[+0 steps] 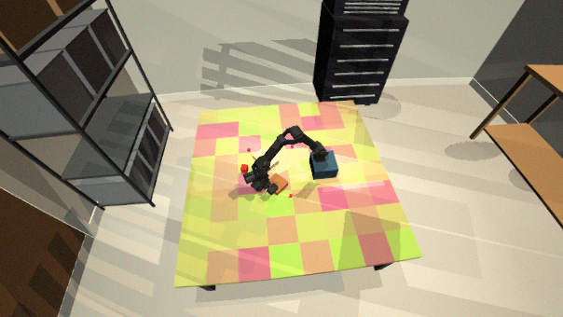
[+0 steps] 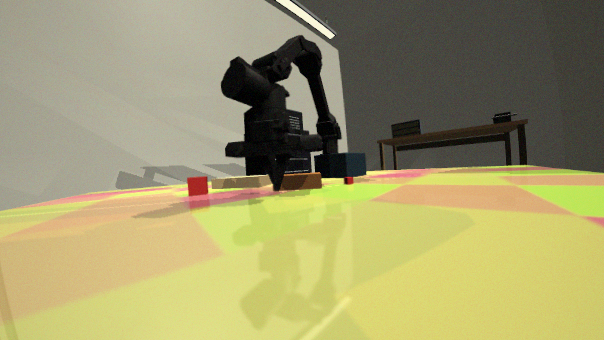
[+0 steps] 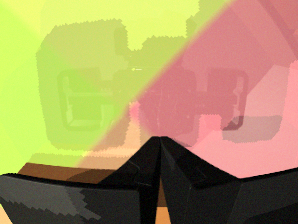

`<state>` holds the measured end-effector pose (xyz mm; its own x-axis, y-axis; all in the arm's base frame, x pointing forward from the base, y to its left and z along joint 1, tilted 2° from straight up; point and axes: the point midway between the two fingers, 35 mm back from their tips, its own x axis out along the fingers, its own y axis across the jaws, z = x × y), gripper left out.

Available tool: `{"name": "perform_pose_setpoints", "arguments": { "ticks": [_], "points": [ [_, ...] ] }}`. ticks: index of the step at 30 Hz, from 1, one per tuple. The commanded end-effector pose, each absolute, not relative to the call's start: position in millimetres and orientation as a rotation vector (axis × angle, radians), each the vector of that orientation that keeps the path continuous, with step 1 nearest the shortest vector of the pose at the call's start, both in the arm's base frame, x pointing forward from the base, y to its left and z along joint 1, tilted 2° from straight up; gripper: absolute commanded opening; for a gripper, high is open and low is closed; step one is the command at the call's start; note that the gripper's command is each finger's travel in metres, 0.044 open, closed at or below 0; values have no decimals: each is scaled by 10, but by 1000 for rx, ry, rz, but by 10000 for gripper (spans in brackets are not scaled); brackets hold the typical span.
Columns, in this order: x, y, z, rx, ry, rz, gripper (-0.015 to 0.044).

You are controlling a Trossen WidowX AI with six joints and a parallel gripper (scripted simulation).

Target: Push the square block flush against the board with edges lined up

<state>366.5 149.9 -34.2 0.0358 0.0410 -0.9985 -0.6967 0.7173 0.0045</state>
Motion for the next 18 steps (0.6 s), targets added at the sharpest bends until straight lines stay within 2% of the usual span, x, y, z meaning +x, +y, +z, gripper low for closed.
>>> {"name": "perform_pose_setpoints", "arguments": {
  "ticks": [1,18],
  "points": [
    [3634,1456,-326,-582,1429,618,0],
    [3480,1288,-340,-583,1431,618,0]
  ]
}}
